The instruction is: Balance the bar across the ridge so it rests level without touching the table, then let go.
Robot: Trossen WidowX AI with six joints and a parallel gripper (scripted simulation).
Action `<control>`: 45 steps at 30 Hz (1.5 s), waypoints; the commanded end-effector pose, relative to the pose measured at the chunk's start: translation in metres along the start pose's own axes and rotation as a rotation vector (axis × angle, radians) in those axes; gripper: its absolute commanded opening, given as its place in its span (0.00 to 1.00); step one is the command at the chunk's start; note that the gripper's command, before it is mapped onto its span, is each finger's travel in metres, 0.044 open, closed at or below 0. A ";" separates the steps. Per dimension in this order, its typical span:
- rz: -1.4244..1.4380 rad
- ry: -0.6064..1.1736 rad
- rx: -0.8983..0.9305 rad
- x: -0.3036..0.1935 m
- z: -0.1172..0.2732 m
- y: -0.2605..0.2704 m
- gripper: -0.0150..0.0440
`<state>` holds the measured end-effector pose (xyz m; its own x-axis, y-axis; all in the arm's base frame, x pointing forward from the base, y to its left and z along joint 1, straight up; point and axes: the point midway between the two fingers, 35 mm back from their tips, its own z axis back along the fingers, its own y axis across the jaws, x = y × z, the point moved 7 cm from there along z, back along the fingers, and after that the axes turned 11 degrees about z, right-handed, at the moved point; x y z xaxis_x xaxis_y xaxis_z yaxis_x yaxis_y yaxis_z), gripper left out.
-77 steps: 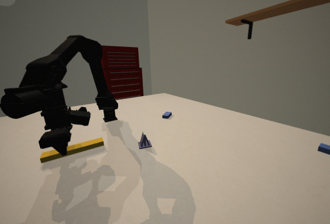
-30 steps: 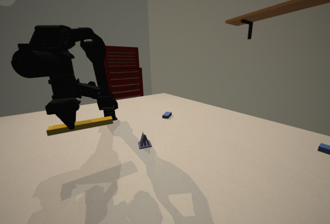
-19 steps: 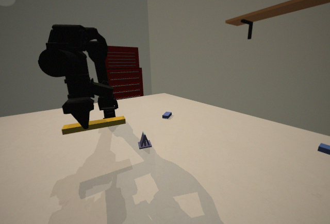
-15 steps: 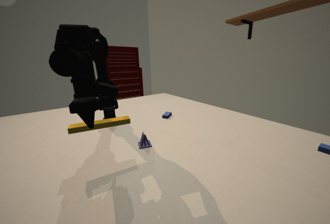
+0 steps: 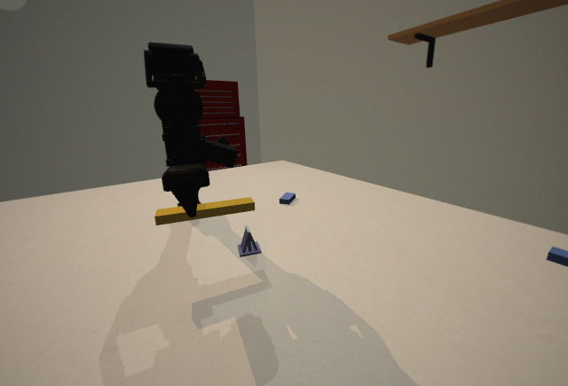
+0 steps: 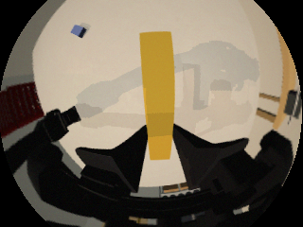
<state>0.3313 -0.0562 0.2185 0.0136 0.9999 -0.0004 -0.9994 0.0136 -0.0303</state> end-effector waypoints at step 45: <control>-0.076 -0.003 -0.002 0.075 -0.040 -0.007 0.25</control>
<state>0.3407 0.0190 0.1841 0.0849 0.9964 0.0072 -0.9958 0.0851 -0.0341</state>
